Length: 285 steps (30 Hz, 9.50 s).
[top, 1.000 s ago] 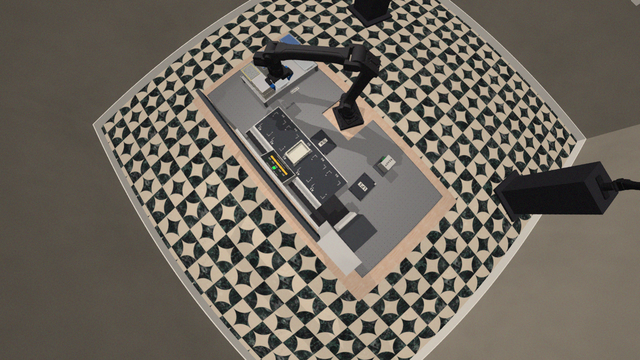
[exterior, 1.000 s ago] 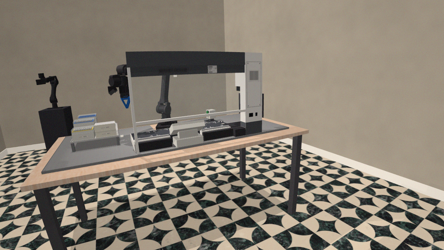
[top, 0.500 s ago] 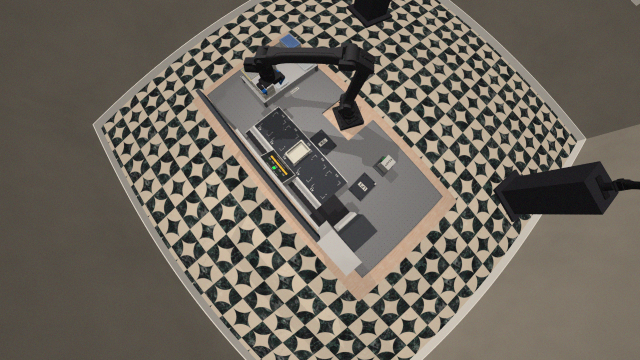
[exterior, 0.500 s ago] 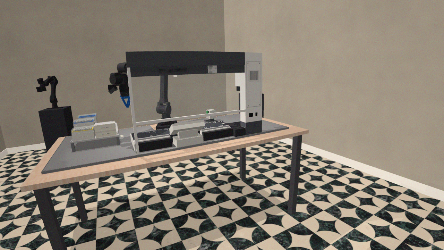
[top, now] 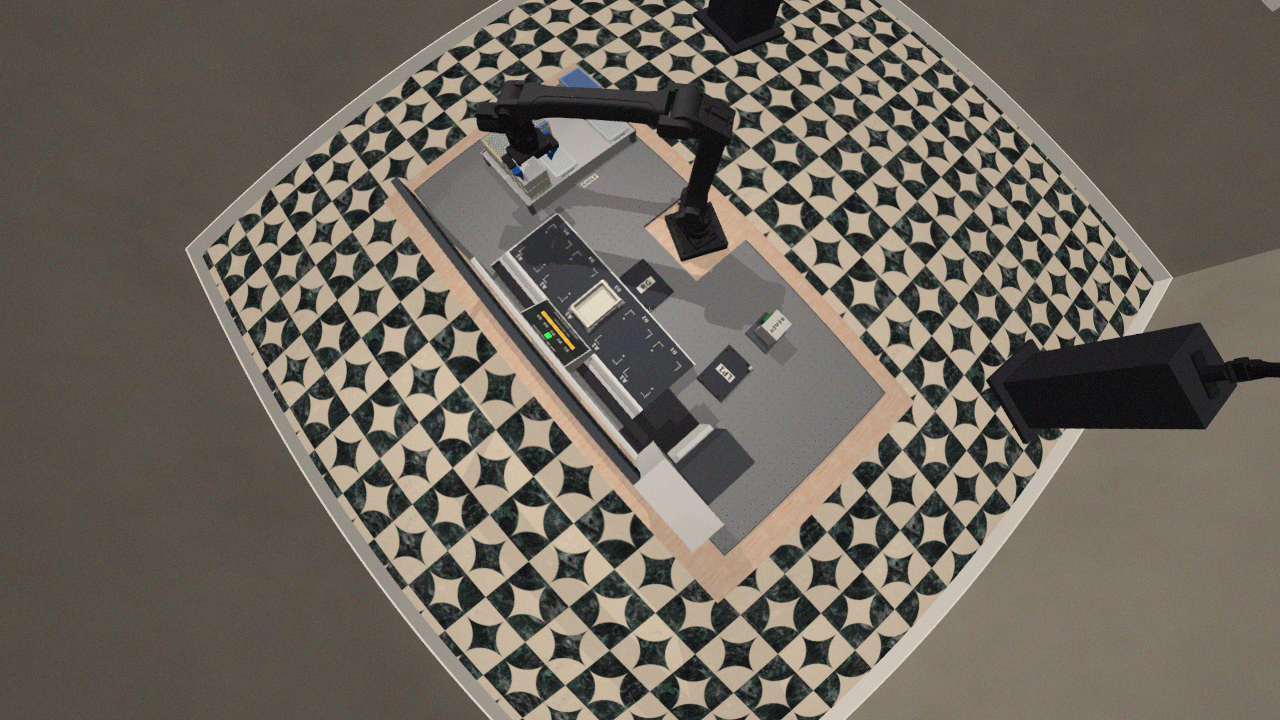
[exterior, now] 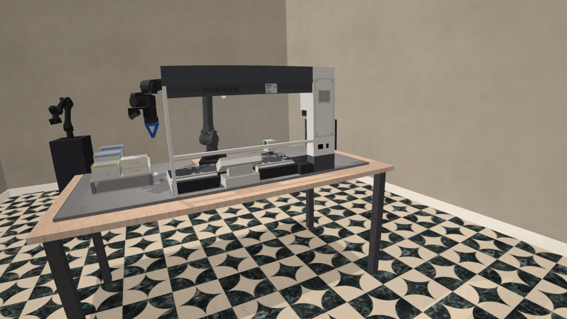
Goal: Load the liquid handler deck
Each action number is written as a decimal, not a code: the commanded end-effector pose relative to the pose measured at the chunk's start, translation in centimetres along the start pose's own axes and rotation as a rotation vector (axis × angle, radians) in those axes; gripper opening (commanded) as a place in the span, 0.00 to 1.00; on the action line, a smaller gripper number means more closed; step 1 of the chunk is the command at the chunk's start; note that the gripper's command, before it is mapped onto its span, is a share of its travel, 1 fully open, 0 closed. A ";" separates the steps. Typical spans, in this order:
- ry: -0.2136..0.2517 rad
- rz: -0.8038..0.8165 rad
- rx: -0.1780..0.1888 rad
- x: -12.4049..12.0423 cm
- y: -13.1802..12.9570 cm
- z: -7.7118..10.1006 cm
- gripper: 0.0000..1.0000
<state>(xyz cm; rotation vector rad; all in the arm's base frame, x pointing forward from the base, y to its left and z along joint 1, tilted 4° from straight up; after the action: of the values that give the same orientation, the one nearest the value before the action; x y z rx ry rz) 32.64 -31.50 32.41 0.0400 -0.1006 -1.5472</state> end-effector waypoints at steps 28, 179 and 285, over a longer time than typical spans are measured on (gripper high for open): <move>0.024 0.016 -0.020 10.8 1.2 -1.3 1.00; 0.005 0.016 -0.007 10.6 1.9 -11.2 0.00; -0.058 0.008 0.038 11.4 1.2 1.6 0.00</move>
<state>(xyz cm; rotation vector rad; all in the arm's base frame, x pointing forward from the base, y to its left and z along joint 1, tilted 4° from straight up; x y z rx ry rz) 34.54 -42.21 29.14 0.0424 -0.0610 -1.5386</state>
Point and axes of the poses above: the point where the finger pads meet when closed, its own z axis back along the fingers, its own y axis across the jaws, x = y × z, the point moved 7 cm from there along z, back along the fingers, and after that the axes turned 6 degrees about -z, right-handed, at the moved point
